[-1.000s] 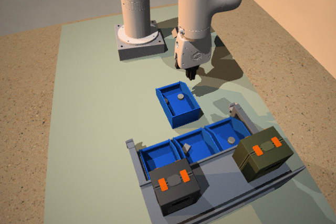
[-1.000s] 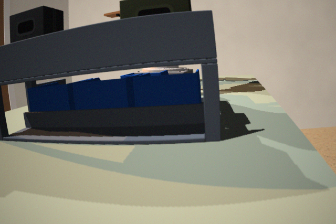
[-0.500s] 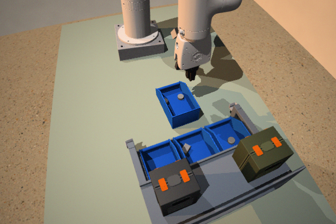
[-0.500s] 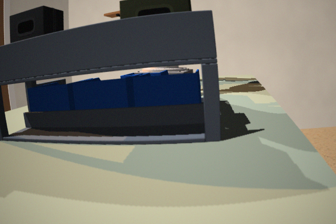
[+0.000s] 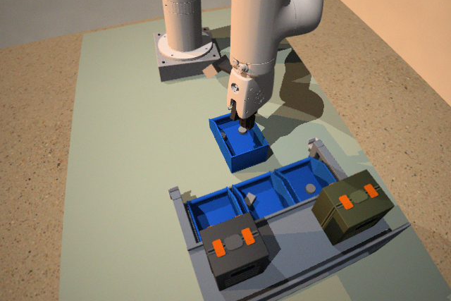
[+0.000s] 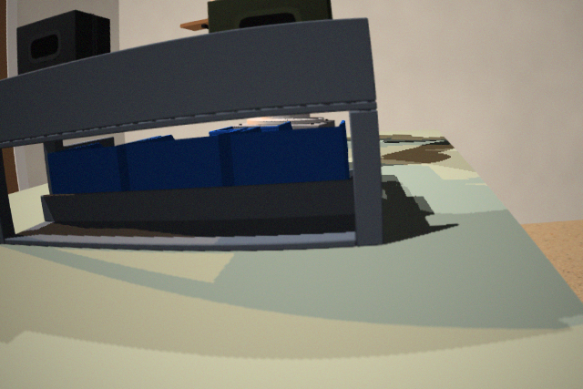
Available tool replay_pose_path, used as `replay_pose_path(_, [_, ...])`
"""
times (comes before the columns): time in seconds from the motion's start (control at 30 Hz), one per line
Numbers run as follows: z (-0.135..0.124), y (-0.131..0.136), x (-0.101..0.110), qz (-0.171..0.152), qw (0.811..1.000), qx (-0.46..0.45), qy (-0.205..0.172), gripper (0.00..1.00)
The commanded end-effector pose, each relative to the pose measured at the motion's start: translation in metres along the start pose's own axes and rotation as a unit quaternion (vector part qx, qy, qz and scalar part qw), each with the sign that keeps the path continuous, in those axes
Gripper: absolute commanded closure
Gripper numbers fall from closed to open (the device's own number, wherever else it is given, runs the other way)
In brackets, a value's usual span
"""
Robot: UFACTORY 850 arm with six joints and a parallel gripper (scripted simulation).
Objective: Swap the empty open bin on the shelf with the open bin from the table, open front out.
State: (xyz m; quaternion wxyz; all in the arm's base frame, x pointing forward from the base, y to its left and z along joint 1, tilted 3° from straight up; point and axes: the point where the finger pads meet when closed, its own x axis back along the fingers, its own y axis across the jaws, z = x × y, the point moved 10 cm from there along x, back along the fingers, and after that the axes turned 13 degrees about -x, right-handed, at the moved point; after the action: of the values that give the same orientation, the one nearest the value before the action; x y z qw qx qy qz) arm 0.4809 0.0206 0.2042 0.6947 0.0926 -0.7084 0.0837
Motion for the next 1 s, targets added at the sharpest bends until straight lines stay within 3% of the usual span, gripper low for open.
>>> replay_pose_path(0.0, [-0.023, -0.045, -0.008, -0.018, 0.990, 0.138, -0.004, 1.00])
replay_pose_path(0.17, [-0.037, -0.081, -0.015, -0.010, 0.970, 0.242, -0.006, 1.00])
replay_pose_path(0.23, [-0.037, -0.081, -0.015, -0.010, 0.970, 0.242, -0.006, 1.00])
replay_pose_path(0.27, [-0.040, -0.091, -0.017, -0.011, 0.954, 0.300, -0.006, 1.00])
replay_pose_path(0.47, [-0.049, -0.131, -0.025, -0.001, 0.914, 0.405, -0.006, 1.00])
replay_pose_path(0.7, [-0.053, -0.151, -0.029, -0.017, 0.853, 0.522, -0.011, 1.00])
replay_pose_path(0.87, [-0.053, -0.152, -0.029, -0.020, 0.849, 0.528, -0.013, 1.00])
replay_pose_path(0.9, [-0.053, -0.152, -0.029, -0.020, 0.849, 0.528, -0.013, 0.05])
replay_pose_path(0.97, [-0.053, -0.152, -0.029, -0.020, 0.849, 0.528, -0.013, 0.05])
